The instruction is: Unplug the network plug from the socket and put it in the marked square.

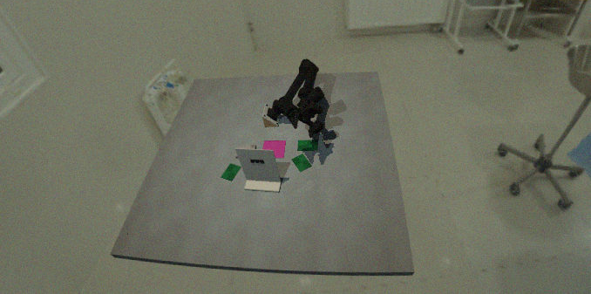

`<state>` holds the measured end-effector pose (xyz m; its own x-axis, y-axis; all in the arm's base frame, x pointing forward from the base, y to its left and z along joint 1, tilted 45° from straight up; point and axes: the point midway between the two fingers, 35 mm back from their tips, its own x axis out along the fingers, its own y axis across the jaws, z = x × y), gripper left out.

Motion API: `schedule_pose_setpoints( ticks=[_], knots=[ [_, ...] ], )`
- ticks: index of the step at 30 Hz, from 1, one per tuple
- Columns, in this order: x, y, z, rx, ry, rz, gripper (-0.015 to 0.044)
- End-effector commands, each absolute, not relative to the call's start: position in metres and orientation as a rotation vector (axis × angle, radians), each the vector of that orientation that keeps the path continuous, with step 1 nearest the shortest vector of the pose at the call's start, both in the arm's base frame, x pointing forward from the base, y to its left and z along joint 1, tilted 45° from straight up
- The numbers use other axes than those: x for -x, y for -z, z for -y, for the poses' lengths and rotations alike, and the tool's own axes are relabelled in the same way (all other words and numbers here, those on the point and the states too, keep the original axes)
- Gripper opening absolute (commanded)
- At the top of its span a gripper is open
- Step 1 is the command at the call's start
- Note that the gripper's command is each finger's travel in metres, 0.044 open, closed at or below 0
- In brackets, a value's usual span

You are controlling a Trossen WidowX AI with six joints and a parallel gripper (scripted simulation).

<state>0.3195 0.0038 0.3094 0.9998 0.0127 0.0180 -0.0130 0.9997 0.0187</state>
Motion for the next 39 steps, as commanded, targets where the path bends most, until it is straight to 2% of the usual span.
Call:
schedule_pose_setpoints(
  ticks=[1,9,10,39],
  knots=[
    [-0.319,-0.309,-0.004,-0.017,-0.012,0.017,0.0374],
    [-0.320,-0.274,0.008,0.121,0.027,-0.024,0.0164],
    [-0.320,-0.268,0.010,0.145,0.033,-0.031,0.0156],
    [-0.268,-0.112,0.062,0.767,0.131,-0.294,0.0156]
  ],
)
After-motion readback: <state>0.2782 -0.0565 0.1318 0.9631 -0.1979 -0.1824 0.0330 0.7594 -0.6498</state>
